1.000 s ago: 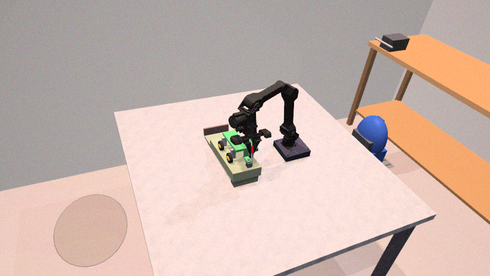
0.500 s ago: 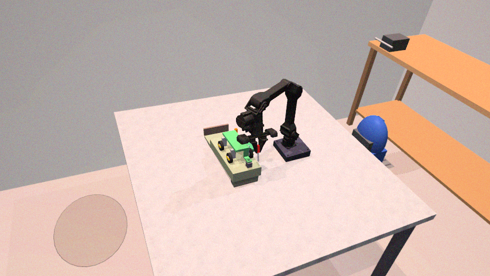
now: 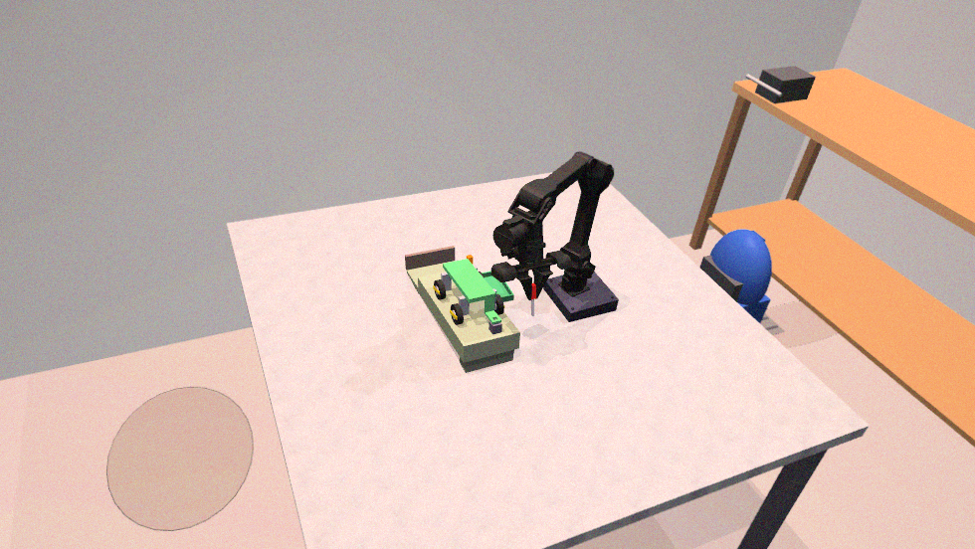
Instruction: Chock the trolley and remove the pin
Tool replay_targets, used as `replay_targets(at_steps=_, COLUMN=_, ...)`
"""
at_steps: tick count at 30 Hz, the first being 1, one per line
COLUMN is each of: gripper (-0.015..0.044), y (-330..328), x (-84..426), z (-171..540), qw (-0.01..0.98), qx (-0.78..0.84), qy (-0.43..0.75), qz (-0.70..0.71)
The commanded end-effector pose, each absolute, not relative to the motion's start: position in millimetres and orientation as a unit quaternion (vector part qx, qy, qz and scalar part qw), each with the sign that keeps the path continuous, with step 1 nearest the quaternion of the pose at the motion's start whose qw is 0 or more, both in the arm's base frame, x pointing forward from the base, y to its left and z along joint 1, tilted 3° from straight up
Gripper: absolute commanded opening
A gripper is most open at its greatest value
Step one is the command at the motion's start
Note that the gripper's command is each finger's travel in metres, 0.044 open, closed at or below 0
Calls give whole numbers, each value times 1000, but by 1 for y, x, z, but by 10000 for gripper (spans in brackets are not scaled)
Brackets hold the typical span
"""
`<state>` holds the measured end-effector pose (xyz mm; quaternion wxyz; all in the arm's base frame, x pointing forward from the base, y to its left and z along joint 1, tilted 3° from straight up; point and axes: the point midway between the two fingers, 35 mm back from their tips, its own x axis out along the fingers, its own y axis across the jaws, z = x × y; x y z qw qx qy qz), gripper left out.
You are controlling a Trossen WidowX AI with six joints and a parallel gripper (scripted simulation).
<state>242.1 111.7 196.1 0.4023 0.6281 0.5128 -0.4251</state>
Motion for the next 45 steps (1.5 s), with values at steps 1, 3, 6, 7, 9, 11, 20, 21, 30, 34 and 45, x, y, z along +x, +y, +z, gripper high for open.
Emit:
replay_targets(at_steps=1, gripper=0, y=111, x=240, z=196, qw=402, qx=630, qy=510, qz=-426)
replay_targets(at_steps=3, gripper=0, y=106, x=240, z=195, qw=403, qx=630, qy=510, qz=-426)
replay_targets(at_steps=6, gripper=0, y=95, x=239, z=192, qw=403, qx=629, qy=509, qz=-427)
replay_targets(at_steps=7, gripper=0, y=91, x=238, z=192, qw=403, qx=629, qy=509, qz=-427)
replay_targets(at_steps=9, gripper=0, y=83, x=238, z=190, qw=403, qx=629, qy=509, qz=-427)
replay_targets(at_steps=11, gripper=0, y=75, x=237, z=188, qw=403, qx=629, qy=509, qz=-427)
replay_targets(at_steps=20, gripper=0, y=42, x=234, z=181, qw=404, qx=628, qy=508, qz=-428)
replay_targets(at_steps=21, gripper=0, y=38, x=233, z=180, qw=404, qx=628, qy=508, qz=-428)
replay_targets(at_steps=30, gripper=0, y=8, x=230, z=174, qw=405, qx=628, qy=508, qz=-429)
replay_targets(at_steps=34, gripper=0, y=-6, x=228, z=172, qw=406, qx=627, qy=507, qz=-430)
replay_targets(at_steps=45, gripper=0, y=-43, x=223, z=165, qw=407, qx=626, qy=507, qz=-431)
